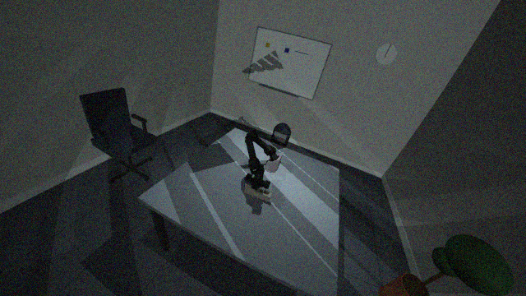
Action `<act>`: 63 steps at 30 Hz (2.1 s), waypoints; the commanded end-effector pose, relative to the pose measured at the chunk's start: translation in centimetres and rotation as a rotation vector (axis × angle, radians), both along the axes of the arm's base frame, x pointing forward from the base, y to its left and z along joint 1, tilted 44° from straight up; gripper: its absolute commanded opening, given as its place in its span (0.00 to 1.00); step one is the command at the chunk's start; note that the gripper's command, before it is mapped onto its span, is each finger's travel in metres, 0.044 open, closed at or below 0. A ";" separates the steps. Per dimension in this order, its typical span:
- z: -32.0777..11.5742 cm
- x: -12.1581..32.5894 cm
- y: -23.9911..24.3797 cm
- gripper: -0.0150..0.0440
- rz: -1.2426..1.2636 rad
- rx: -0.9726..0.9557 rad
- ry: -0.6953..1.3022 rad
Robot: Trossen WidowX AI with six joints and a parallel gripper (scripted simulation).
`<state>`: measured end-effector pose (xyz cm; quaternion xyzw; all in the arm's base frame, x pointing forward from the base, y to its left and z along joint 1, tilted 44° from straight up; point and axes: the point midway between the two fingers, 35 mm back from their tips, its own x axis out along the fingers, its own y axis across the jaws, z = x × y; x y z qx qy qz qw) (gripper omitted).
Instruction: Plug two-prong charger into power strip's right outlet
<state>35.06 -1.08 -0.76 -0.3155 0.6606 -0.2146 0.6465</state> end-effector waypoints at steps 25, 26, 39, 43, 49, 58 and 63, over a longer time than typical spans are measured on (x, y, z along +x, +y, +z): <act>0.0 0.0 0.0 0.57 0.000 0.001 -0.004; 0.0 0.0 0.0 0.61 0.000 0.001 -0.004; 0.0 -0.1 0.0 1.00 0.000 0.001 -0.006; 0.0 -0.2 0.0 1.00 0.000 0.002 -0.008; 0.0 -0.4 -0.1 1.00 0.001 0.003 -0.011; 0.0 -0.7 -0.1 1.00 0.001 0.003 -0.016; 0.0 -0.8 -0.1 1.00 0.001 0.004 -0.018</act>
